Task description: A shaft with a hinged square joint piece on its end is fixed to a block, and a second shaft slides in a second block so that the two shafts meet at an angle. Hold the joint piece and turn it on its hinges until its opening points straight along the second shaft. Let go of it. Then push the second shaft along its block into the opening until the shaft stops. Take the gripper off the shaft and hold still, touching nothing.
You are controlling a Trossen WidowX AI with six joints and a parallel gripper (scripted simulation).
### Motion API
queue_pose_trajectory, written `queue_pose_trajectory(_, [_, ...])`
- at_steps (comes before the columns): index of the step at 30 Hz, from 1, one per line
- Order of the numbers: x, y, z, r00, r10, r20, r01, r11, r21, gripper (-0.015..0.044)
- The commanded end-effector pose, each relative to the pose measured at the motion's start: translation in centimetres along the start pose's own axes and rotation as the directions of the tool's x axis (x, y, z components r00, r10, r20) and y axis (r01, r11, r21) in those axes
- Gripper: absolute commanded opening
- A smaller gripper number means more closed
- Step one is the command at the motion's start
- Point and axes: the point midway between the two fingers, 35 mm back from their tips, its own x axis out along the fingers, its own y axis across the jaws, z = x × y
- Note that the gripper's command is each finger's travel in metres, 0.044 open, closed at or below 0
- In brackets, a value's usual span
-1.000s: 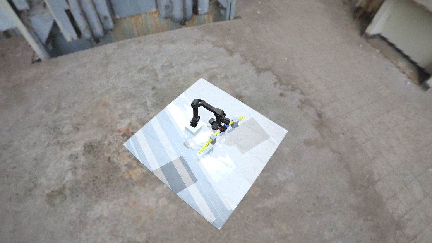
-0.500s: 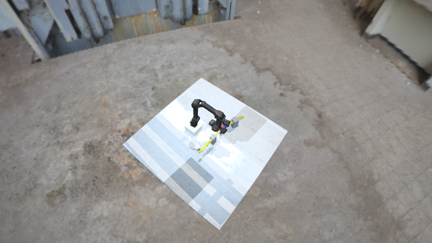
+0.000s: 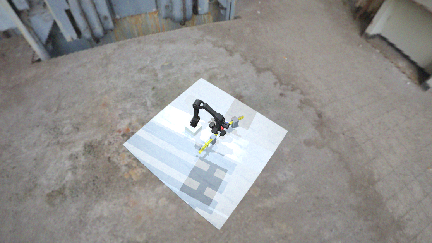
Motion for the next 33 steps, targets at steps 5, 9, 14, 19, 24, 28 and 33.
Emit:
queue_pose_trajectory(5, [0.1, 0.2, -2.6, 1.0, -0.002, 0.0, 0.002, 1.0, -0.002, 0.044])
queue_pose_trajectory(9, [-0.1, 0.2, -4.2, 1.0, -0.002, -0.001, 0.002, 1.0, 0.0, 0.044])
queue_pose_trajectory(14, [-0.4, 0.0, -6.2, 1.0, -0.001, -0.003, 0.001, 1.0, 0.003, 0.044])
queue_pose_trajectory(19, [-0.4, -0.1, -6.8, 1.0, -0.001, -0.003, 0.001, 1.0, 0.003, 0.044])
queue_pose_trajectory(24, [0.3, 0.0, -6.9, 1.0, -0.001, -0.003, 0.001, 1.0, 0.003, 0.044])
queue_pose_trajectory(28, [1.0, 0.0, -6.9, 1.0, -0.001, -0.003, 0.001, 1.0, 0.003, 0.044])
queue_pose_trajectory(33, [1.8, 0.0, -6.9, 1.0, -0.001, -0.003, 0.001, 1.0, 0.003, 0.044])
